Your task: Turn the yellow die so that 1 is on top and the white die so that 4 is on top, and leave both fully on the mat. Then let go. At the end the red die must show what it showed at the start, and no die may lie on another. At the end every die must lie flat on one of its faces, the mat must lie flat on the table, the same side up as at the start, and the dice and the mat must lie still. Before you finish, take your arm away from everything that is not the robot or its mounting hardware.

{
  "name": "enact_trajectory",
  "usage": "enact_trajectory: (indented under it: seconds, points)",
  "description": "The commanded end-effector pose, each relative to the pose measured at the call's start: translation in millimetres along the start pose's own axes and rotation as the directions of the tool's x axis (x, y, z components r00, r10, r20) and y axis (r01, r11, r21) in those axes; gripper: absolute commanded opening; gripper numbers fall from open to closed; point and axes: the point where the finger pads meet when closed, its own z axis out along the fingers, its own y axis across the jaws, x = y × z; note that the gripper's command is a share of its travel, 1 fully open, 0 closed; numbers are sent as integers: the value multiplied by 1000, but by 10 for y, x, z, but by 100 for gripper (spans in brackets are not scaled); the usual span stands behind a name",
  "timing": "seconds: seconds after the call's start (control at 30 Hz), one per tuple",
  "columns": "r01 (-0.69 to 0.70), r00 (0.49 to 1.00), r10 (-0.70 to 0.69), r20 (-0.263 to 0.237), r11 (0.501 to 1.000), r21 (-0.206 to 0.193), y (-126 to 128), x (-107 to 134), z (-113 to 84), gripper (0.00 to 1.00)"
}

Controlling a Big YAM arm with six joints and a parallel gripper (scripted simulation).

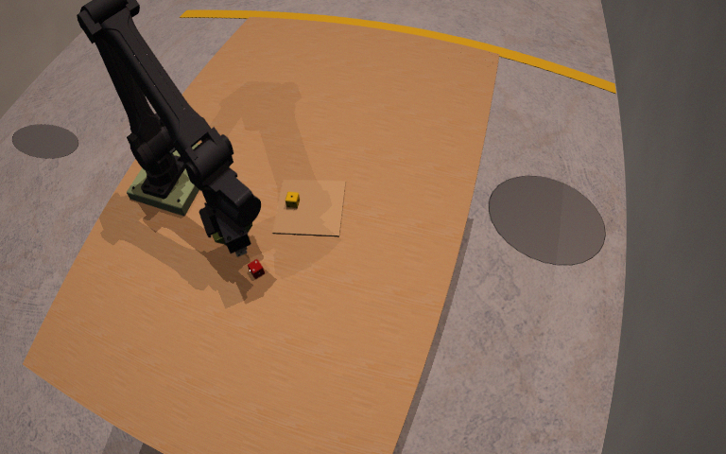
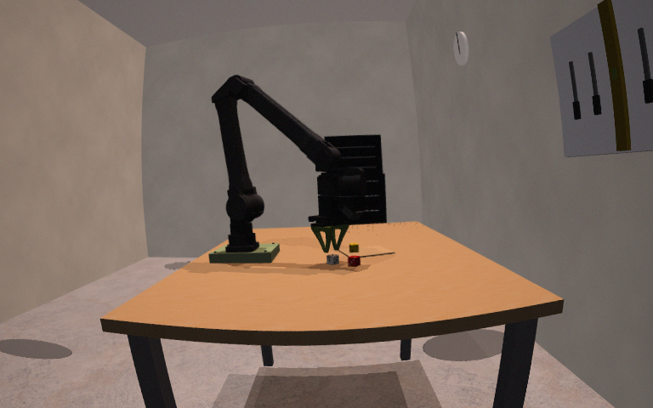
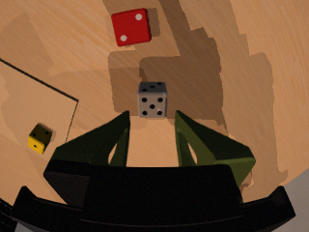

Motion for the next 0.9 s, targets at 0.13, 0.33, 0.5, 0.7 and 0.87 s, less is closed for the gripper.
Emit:
enact_trajectory:
  seconds: [0.13, 0.33, 0.5, 0.7, 0.87]
  points:
    - [-2, 1000, 2, 16, 1000, -8, -31, -52, -17, 39]
    - [-2, 1000, 2, 16, 1000, -8, -31, -52, -18, 39]
    - [-2, 1000, 2, 19, 1000, -10, -30, -53, -27, 39]
    - [-2, 1000, 2, 28, 1000, -13, -19, -82, -55, 39]
    - [-2, 1000, 2, 27, 1000, -13, -23, -73, -52, 39]
